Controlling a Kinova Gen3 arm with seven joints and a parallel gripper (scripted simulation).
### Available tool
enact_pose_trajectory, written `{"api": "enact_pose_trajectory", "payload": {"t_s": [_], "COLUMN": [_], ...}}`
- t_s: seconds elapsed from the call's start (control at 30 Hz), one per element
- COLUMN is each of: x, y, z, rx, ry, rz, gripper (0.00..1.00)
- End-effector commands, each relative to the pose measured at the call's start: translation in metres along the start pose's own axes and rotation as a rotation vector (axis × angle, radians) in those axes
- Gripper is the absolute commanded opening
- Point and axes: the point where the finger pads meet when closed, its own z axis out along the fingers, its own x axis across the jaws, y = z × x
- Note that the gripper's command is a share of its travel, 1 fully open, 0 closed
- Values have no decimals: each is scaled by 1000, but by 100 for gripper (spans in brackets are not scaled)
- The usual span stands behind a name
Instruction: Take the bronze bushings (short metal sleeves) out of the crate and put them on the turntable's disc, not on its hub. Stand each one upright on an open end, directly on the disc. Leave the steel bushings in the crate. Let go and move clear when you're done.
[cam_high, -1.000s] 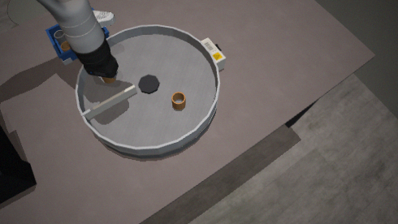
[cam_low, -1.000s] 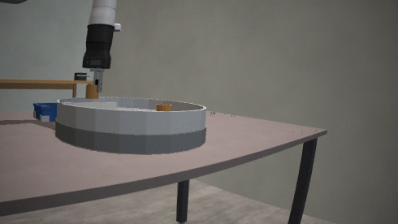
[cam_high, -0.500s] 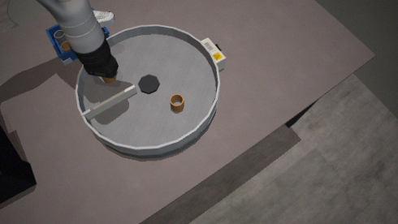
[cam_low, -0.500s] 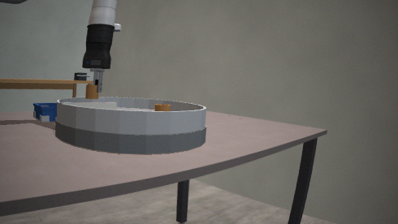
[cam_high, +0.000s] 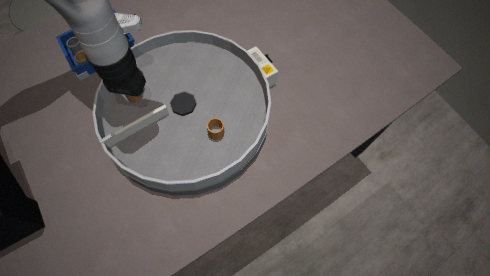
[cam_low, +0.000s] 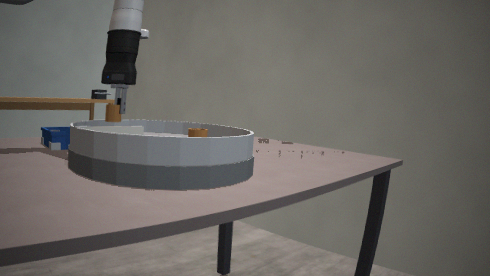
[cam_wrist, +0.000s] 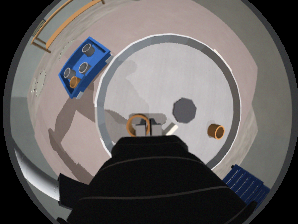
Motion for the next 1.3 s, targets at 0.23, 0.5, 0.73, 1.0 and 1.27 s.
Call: {"api": "enact_pose_trajectory", "payload": {"t_s": [0.23, 0.5, 0.73, 1.0, 1.27], "x": [2, 1, 1, 1, 1], "y": [-2, -2, -2, -2, -2], "z": [2, 12, 21, 32, 34], "rx": [4, 4, 4, 4, 4], "ry": [4, 2, 2, 2, 2], "rz": [5, 8, 8, 8, 8], "gripper": [0, 0, 0, 0, 0]}}
